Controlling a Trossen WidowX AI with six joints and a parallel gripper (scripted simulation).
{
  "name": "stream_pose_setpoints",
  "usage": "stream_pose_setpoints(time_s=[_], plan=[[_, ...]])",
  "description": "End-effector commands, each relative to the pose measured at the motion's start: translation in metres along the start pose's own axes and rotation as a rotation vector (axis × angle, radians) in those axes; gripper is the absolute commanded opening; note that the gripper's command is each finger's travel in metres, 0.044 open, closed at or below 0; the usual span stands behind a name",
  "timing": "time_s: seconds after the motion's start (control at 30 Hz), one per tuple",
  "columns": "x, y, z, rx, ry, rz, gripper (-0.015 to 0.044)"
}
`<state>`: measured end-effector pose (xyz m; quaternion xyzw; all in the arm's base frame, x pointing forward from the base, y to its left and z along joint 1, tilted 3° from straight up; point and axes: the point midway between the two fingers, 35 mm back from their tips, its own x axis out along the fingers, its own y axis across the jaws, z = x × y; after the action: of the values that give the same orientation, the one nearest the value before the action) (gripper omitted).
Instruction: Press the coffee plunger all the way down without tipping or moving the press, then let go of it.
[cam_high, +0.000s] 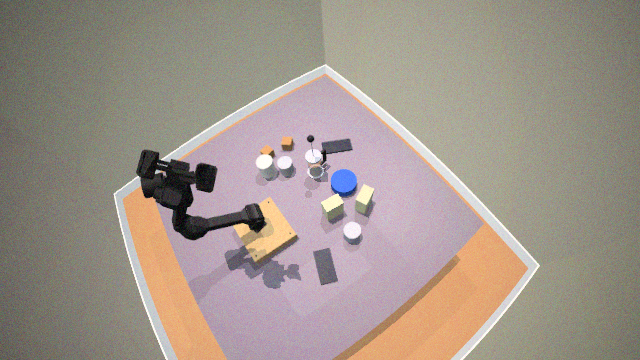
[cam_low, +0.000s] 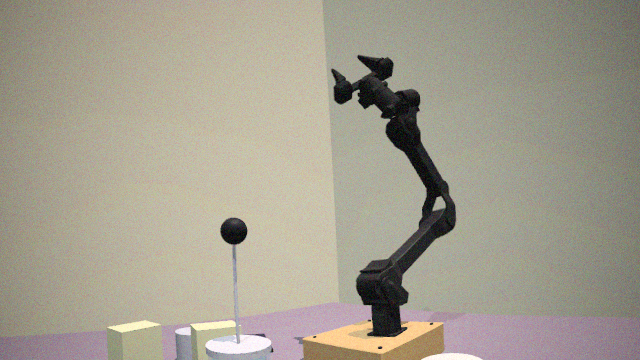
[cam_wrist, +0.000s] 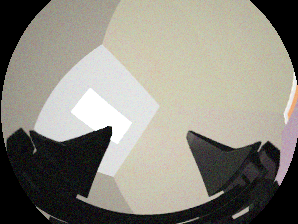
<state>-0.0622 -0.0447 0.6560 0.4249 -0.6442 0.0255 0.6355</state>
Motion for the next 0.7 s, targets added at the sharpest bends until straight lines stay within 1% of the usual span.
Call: stream_pose_setpoints(time_s=[0.0,0.13,0.23,0.33,0.5,0.67], plan=[[0.009,-0.05,-0.036,-0.126,0.127,-0.118,0.044],[0.009,-0.106,-0.078,-0.282,0.296,-0.239,0.044],[0.003,-0.147,-0.111,-0.378,0.43,-0.31,0.044],[-0.008,-0.177,-0.135,-0.465,0.548,-0.359,0.044],[-0.046,-0.237,-0.184,-0.647,0.833,-0.432,0.044],[-0.1,-0.288,-0.226,-0.808,1.148,-0.454,0.044]])
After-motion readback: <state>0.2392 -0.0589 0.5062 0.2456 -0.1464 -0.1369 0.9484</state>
